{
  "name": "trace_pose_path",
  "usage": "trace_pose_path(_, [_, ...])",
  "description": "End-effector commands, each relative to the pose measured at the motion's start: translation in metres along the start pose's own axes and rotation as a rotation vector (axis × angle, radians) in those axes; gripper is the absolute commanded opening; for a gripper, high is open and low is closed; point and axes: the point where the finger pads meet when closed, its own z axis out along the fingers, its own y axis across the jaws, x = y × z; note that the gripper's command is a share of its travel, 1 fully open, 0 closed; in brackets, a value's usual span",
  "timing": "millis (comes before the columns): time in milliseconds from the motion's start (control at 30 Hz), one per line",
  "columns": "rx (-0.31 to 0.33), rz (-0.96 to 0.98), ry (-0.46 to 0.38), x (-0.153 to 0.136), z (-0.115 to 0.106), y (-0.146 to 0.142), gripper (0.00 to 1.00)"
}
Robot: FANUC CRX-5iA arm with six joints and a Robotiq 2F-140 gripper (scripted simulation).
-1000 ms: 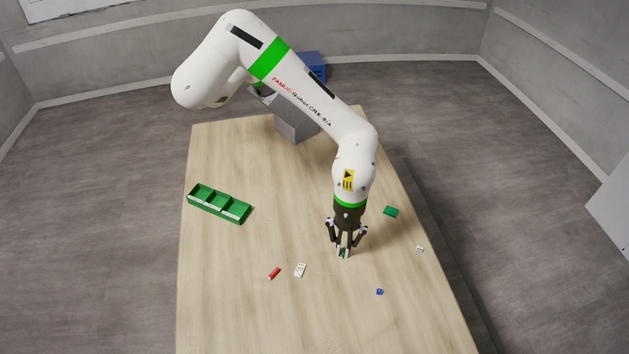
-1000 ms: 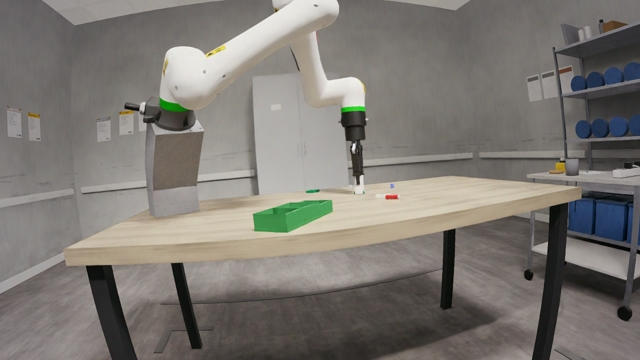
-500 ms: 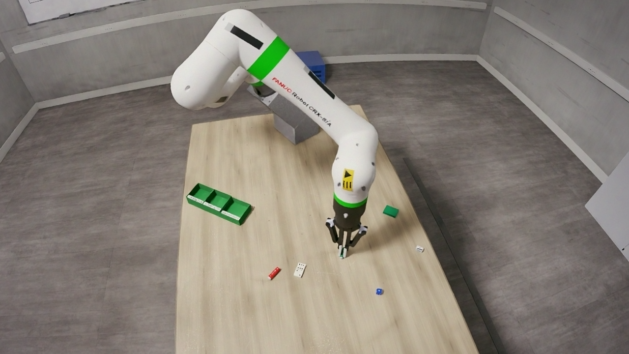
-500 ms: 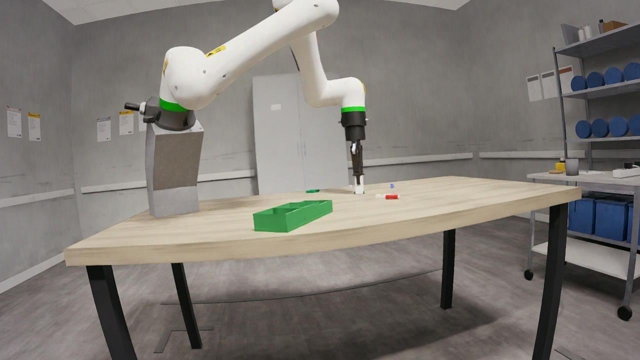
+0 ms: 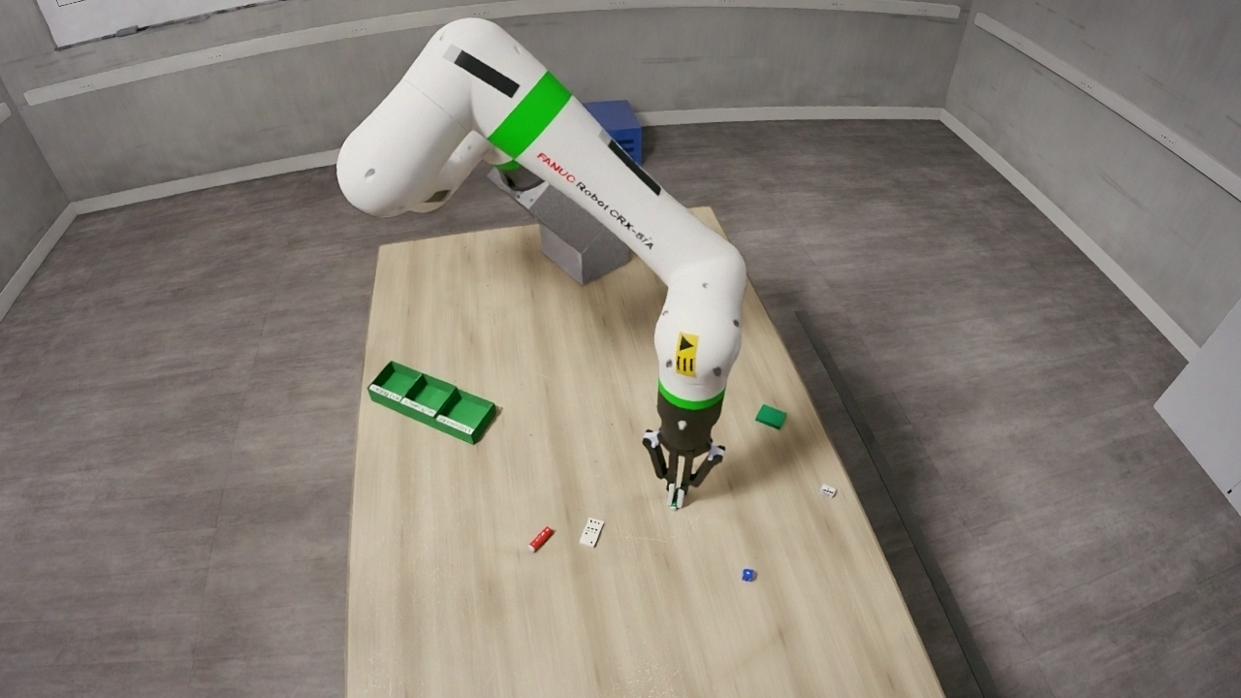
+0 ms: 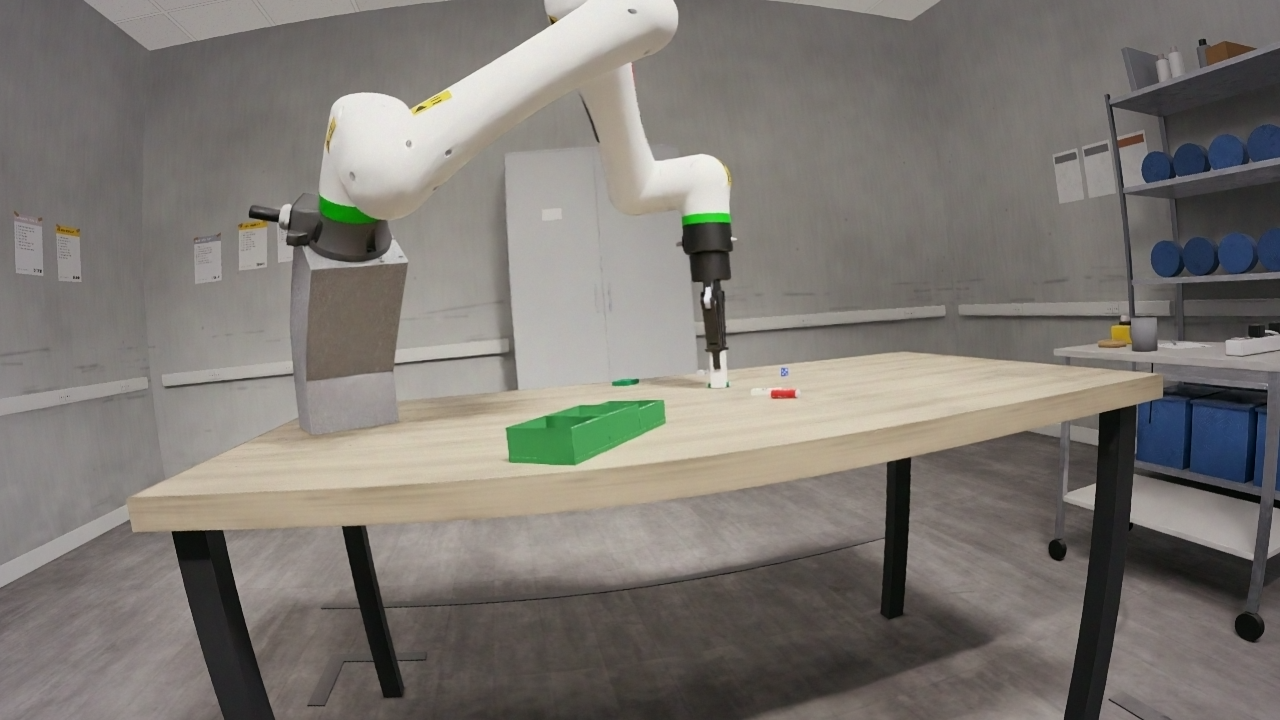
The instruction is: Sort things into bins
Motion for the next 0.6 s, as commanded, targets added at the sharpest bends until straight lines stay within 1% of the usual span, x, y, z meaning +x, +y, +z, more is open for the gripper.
trace_pose_path(0, [0.0,0.0,0.0,0.0,0.0,0.0,0.12])
trace_pose_path(267, [0.0,0.0,0.0,0.0,0.0,0.0,0.12])
trace_pose_path(533, [0.0,0.0,0.0,0.0,-0.027,0.0,0.12])
trace_pose_path(567, [0.0,0.0,0.0,0.0,-0.027,0.0,0.12])
